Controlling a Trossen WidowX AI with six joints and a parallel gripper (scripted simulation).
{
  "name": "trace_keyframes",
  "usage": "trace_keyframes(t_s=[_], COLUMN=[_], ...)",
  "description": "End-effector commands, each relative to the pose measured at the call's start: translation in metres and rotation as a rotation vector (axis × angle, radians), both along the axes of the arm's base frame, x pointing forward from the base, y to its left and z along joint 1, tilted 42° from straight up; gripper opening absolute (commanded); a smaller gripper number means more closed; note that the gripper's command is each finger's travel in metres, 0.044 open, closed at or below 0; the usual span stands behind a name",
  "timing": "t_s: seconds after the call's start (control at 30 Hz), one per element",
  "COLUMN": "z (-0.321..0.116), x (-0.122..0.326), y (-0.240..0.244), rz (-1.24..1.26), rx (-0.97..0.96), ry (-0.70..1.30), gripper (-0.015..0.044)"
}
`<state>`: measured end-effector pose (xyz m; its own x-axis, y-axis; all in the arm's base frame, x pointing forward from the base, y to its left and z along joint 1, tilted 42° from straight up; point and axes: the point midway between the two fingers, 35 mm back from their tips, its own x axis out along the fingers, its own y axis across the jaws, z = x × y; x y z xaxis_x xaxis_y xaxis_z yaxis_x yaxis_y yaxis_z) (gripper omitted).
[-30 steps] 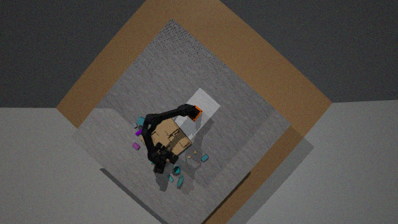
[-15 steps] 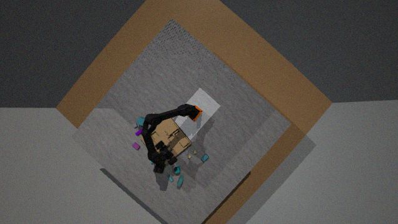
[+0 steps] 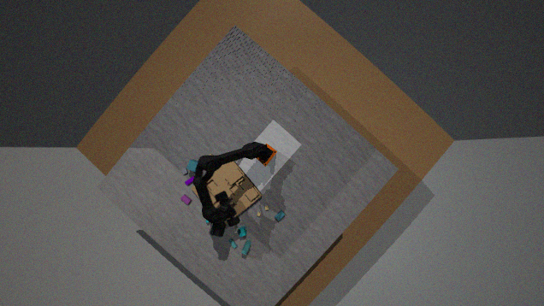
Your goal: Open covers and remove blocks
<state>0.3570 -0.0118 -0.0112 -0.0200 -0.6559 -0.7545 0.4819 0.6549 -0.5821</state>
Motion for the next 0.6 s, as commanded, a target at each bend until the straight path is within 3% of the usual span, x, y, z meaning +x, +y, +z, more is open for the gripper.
trace_keyframes(t_s=[0.0,0.57], z=[-0.0004,-0.0028], x=[0.0002,-0.0004], y=[-0.0008,-0.0029], rz=[-0.045,-0.24], rx=[-0.004,-0.01], ry=[-0.042,-0.212], gripper=[0.0144,0.0144])
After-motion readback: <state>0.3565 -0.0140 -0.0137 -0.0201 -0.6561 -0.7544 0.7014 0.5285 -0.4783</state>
